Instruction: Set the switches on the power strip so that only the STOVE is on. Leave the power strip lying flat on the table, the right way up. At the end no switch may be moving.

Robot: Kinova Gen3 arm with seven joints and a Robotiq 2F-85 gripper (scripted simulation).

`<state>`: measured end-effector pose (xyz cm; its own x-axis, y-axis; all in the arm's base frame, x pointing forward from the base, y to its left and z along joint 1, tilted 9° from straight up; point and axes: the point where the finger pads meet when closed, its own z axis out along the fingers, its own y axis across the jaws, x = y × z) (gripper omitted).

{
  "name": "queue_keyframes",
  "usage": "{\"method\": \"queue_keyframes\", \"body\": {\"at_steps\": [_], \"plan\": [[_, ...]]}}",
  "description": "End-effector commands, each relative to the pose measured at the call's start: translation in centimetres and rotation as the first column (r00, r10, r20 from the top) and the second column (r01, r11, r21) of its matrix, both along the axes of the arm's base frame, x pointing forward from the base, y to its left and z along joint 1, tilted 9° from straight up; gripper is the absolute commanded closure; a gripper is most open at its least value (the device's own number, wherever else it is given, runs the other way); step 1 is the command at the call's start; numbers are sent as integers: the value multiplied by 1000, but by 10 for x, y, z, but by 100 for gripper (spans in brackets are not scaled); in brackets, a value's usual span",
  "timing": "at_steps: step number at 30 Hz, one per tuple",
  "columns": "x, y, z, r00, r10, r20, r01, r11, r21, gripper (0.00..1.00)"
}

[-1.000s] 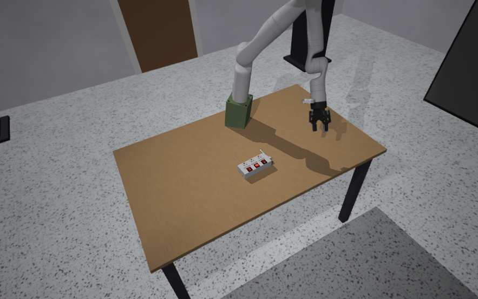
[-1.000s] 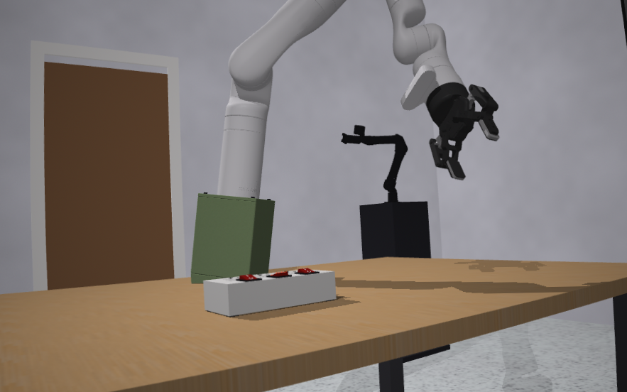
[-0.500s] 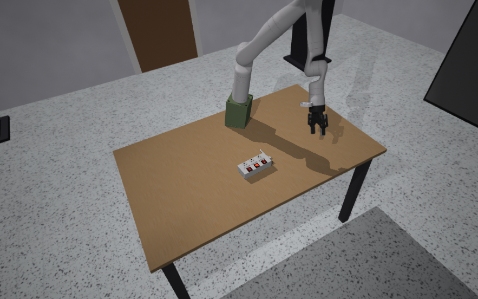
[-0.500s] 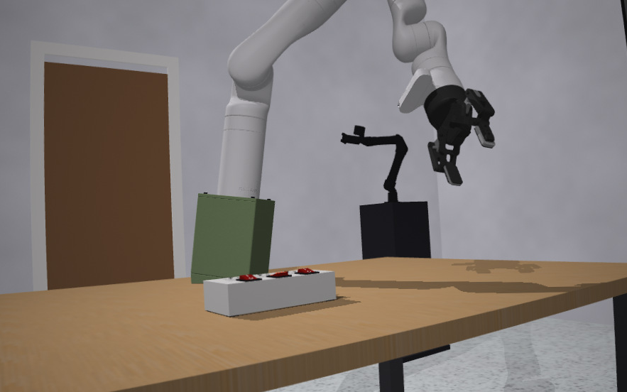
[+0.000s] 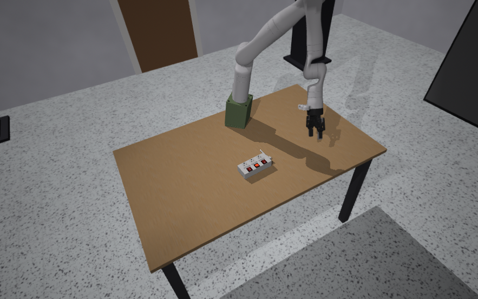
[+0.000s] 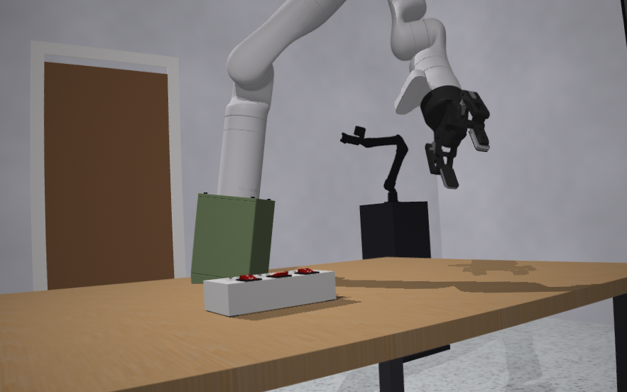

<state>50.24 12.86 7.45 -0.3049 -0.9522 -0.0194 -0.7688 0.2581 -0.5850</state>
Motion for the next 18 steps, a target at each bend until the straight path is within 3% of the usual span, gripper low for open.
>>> {"method": "queue_keyframes", "body": {"at_steps": [1,3,5,11,15,18], "plan": [[1,-2,0,1000,-5,1,5,1000,1,0],[1,-2,0,1000,-5,1,5,1000,1,0],[6,-26,-13,997,-68,-37,70,996,46,0],[8,-61,-30,982,-160,-97,170,979,108,0],[8,-73,-36,975,-190,-117,204,971,127,0],[5,-106,-51,945,-272,-180,303,936,178,0]]}}
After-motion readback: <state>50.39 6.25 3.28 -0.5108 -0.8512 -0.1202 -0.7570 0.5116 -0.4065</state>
